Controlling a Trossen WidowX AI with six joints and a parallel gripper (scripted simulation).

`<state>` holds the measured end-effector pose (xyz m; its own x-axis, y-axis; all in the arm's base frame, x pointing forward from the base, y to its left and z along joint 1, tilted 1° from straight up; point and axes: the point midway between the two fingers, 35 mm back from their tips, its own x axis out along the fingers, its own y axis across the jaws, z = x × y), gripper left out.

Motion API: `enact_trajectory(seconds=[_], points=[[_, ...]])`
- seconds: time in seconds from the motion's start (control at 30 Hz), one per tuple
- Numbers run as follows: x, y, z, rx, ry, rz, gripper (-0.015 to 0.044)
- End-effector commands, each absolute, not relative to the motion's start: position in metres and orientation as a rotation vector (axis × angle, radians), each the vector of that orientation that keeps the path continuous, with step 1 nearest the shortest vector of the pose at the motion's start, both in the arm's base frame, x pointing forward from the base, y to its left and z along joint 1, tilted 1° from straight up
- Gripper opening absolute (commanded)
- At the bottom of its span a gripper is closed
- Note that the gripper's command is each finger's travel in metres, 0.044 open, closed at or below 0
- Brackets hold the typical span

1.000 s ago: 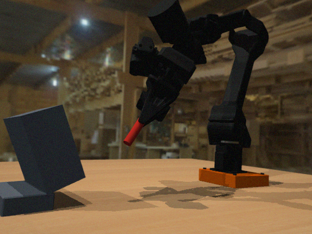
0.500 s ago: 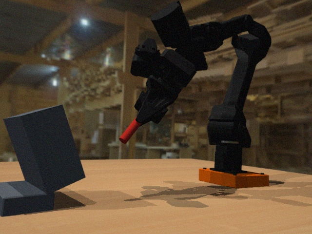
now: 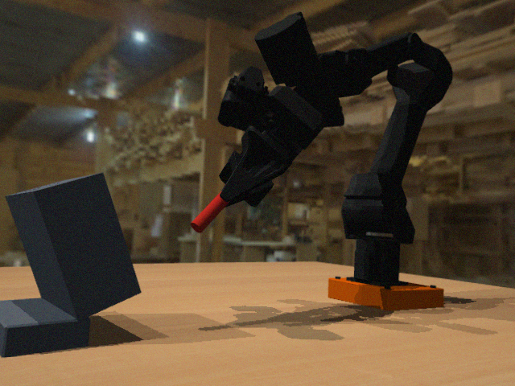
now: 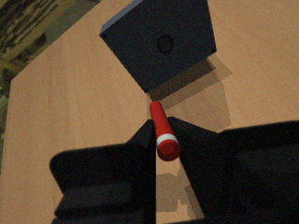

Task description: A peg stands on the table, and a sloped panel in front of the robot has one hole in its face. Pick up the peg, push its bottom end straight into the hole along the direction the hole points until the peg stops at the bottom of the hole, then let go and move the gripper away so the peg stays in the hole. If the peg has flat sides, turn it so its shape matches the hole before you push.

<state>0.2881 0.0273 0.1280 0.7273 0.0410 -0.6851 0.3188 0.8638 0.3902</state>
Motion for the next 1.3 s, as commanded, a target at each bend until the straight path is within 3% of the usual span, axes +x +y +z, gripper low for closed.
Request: enact_trajectory(seconds=[0.0, 1.27], points=[[0.287, 0.024, 0.128, 0.5, 0.723, -0.157, 0.0], [0.278, 0.005, 0.128, 0.4, 0.53, -0.133, 0.0]])
